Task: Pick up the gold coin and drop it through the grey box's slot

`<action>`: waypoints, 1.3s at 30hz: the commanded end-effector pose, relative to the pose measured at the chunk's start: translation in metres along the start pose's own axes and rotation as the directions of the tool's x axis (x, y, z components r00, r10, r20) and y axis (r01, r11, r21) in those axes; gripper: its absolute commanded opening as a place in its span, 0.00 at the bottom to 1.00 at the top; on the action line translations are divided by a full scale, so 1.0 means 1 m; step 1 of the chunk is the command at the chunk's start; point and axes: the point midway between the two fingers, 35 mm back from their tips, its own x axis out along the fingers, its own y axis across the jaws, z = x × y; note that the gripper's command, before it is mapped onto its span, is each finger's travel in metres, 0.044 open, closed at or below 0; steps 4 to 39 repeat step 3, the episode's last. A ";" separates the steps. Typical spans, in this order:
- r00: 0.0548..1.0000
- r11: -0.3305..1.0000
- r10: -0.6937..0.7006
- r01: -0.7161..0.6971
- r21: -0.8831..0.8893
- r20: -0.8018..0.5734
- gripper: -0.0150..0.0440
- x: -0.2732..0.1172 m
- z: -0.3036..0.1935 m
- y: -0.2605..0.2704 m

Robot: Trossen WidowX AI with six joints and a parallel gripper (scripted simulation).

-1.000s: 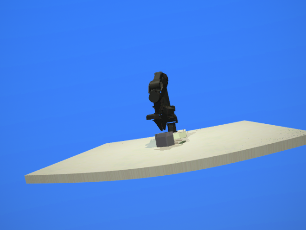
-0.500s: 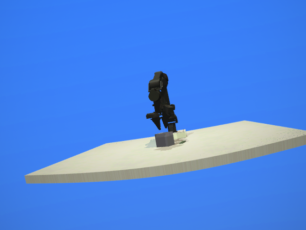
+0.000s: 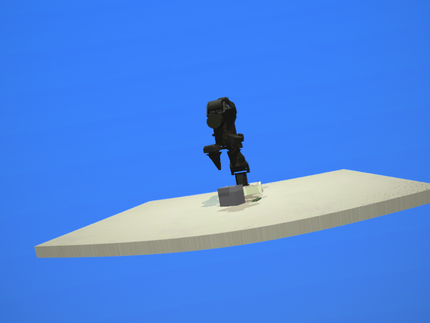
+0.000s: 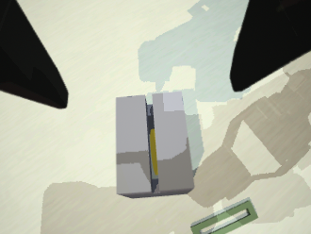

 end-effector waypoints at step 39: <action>1.000 1.000 0.000 0.000 0.000 0.000 1.00 -0.003 0.000 0.000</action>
